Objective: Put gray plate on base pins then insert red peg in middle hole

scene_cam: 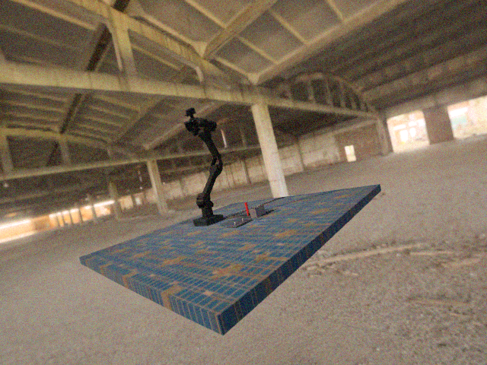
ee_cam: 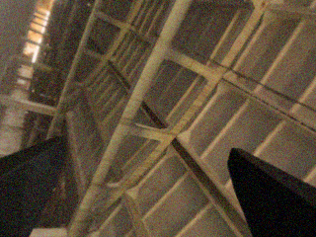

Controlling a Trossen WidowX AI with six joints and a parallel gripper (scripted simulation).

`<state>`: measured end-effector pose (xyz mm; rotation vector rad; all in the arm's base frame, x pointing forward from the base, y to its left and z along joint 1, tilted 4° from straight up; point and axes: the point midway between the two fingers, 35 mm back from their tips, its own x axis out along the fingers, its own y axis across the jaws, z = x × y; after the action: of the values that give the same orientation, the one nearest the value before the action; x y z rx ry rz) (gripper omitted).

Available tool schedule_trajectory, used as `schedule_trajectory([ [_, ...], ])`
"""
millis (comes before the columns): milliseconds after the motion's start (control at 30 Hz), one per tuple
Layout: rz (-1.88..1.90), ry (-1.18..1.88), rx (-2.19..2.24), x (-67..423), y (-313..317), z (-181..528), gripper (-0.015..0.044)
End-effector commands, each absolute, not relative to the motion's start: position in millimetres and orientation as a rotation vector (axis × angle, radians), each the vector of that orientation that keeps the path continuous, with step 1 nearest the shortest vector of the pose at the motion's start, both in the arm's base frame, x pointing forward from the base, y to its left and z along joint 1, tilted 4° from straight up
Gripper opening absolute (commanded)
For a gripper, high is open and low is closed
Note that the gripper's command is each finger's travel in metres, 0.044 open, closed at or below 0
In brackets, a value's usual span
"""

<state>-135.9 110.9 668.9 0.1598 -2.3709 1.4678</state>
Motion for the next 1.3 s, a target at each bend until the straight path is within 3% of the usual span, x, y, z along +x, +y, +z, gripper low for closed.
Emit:
schedule_trajectory([
  [0, 1.468, -2.371, 0.16, -136, 111, 669, 0.0426],
  [167, 1.351, -2.423, 0.253, -139, 86, 676, 0.044],
  [533, 0.752, -2.513, 0.746, -117, -53, 693, 0.044],
  [800, 0.313, -2.379, 1.107, -59, -153, 684, 0.044],
  [1267, -0.193, -1.962, 1.504, 63, -242, 635, 0.044],
])
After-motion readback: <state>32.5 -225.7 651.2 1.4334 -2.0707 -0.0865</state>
